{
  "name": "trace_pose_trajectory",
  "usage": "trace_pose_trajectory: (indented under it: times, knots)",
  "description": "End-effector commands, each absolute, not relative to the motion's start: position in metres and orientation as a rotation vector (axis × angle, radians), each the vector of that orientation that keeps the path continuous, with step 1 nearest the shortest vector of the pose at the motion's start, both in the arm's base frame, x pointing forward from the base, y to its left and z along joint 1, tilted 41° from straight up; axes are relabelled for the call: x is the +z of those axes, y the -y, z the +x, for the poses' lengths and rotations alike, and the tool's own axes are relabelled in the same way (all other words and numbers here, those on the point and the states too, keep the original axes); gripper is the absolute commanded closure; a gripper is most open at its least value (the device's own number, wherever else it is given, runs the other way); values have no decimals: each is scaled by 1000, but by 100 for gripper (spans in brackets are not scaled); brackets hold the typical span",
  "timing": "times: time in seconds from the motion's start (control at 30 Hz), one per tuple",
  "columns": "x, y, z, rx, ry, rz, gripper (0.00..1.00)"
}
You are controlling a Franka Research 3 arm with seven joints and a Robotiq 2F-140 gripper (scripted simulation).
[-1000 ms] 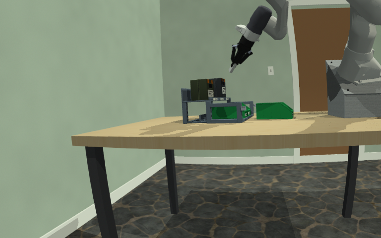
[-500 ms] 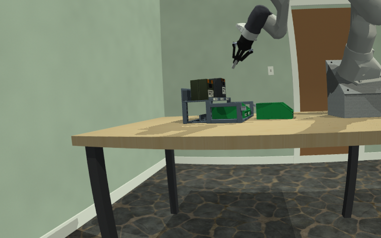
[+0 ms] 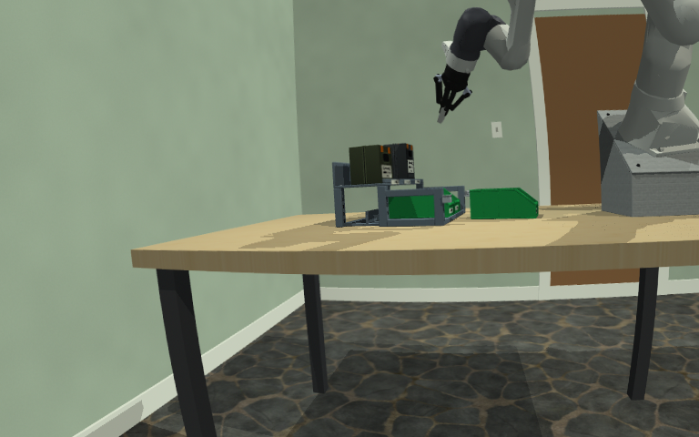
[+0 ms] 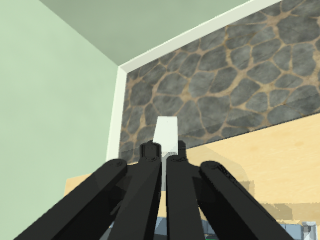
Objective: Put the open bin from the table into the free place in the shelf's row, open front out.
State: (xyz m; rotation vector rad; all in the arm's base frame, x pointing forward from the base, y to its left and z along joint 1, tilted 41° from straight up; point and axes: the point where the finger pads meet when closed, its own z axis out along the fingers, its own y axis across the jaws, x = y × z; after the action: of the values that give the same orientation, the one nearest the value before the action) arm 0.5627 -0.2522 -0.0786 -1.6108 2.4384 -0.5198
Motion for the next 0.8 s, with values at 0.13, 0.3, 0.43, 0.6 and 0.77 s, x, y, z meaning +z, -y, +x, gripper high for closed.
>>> trace_pose_trajectory:
  times: [0.13, 0.3, 0.43, 0.6, 0.77]
  knots:
    - [-91, 269, 523, -338, -2737, -1374, 100]
    - [-96, 265, 497, -237, -2870, -1204, 100]
    - [-100, 255, 474, -134, -2972, -1046, 100]
    - [-102, 237, 448, 4, -3070, -855, 100]
    - [-103, 208, 422, 180, -3150, -631, 100]
